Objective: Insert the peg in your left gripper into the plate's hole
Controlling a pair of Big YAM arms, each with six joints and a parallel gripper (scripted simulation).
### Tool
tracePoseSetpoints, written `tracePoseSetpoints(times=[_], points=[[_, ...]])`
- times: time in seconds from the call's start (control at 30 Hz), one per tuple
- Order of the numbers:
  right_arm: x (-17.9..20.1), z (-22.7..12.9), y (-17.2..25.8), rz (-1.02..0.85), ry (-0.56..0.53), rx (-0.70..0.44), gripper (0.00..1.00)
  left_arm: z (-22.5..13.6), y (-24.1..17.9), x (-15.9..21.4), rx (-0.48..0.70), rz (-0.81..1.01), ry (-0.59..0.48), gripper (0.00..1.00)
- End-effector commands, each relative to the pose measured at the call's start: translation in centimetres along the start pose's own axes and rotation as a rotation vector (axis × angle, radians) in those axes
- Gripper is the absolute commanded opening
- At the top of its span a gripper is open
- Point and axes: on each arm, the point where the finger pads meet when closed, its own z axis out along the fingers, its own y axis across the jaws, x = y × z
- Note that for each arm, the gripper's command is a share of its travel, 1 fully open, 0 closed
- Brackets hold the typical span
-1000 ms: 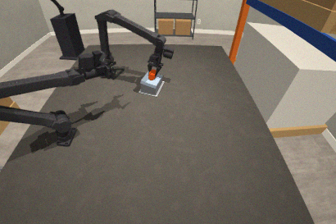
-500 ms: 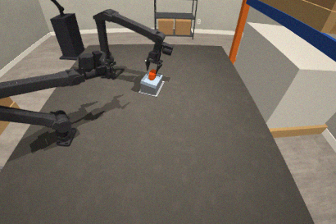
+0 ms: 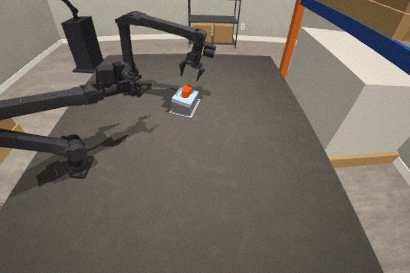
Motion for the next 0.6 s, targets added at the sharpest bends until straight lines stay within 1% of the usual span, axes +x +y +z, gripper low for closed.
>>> tracePoseSetpoints(times=[0.0, 0.07, 0.17, 0.2, 0.23, 0.4, 0.57], points=[[-2.3, 0.1, -0.2, 0.003, -0.045, 0.004, 1.0, -2.4, 1.5, -0.6, -0.024, 0.036, 0.004, 1.0], [-2.3, 0.1, -0.2, 0.003, -0.045, 0.004, 1.0, -2.7, 2.1, -0.7, -0.019, 0.036, 0.003, 1.0], [-2.3, 0.1, -0.2, 0.003, -0.045, 0.004, 1.0, -4.6, 2.3, -0.1, -0.023, 0.026, 0.002, 1.0], [-2.3, 0.1, -0.2, 0.003, -0.045, 0.004, 1.0, -6.3, 1.3, -1.0, -0.06, 0.041, 0.007, 1.0], [-2.3, 0.1, -0.2, 0.003, -0.045, 0.004, 1.0, -5.1, 0.8, -1.3, -0.04, 0.034, 0.005, 1.0], [-2.3, 0.1, -0.2, 0.003, -0.045, 0.004, 1.0, -4.7, 0.4, -1.9, -0.038, 0.041, 0.003, 1.0], [-2.3, 0.1, -0.2, 0.003, -0.045, 0.004, 1.0, -4.0, 0.7, -1.6, -0.02, 0.034, 0.001, 1.0]])
